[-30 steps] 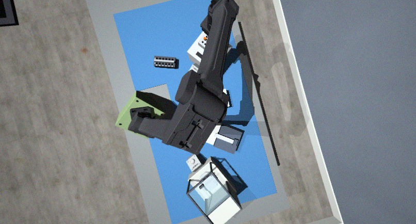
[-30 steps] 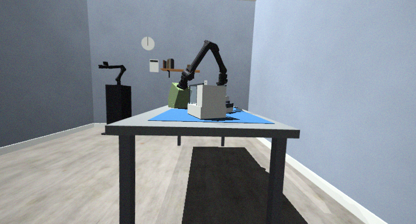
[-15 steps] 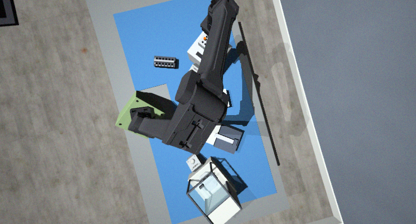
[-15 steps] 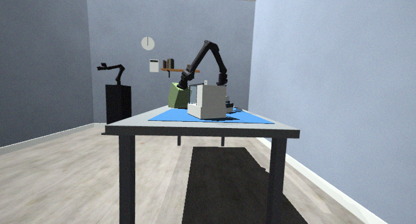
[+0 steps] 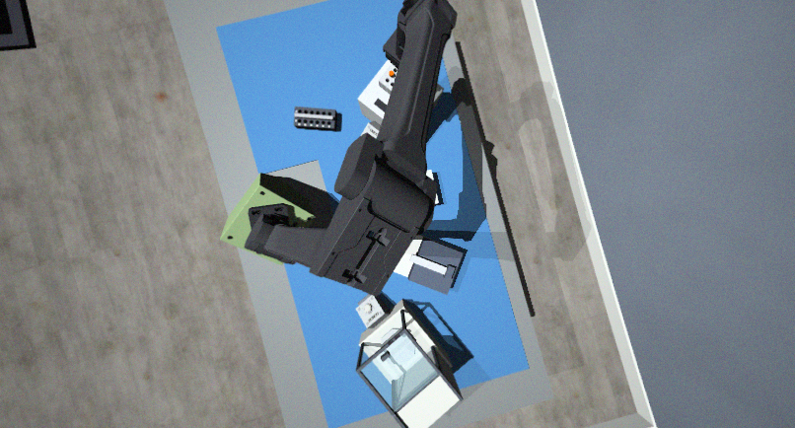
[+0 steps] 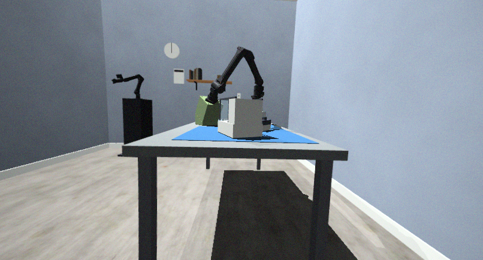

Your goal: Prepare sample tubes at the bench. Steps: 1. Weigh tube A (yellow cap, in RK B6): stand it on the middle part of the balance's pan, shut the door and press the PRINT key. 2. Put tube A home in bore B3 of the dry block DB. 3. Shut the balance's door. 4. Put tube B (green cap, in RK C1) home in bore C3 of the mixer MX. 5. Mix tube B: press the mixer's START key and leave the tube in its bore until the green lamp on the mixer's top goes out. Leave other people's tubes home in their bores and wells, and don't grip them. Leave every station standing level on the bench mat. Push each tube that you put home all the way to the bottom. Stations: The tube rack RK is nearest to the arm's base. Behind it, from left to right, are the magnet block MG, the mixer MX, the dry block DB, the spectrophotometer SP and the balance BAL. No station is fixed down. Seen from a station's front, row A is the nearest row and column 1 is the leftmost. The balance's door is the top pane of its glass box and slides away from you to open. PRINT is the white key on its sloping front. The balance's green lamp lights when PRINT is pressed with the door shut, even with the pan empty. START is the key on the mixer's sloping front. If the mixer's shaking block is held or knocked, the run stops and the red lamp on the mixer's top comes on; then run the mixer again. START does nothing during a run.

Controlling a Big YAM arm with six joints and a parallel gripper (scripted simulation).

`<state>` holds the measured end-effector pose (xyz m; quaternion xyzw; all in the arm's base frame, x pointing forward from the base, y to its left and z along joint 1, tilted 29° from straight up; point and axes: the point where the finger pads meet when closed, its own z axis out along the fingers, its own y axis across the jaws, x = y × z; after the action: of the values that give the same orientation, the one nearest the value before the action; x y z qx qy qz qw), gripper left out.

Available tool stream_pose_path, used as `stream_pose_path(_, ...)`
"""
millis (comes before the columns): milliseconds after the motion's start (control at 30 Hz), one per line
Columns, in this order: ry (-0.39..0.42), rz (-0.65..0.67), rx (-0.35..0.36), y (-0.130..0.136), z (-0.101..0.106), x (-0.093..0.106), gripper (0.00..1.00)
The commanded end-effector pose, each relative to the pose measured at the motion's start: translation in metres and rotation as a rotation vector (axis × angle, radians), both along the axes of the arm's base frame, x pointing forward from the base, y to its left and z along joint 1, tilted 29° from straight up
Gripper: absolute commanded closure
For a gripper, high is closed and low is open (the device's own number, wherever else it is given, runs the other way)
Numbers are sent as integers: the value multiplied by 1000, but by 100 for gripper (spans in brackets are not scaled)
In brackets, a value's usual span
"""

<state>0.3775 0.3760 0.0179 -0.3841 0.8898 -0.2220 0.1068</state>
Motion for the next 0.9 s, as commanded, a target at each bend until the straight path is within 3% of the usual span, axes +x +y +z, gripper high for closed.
stream_pose_path(0,-19,7,26,10,10,4,91)
stream_pose_path(867,-21,19,28,5,12,0,91)
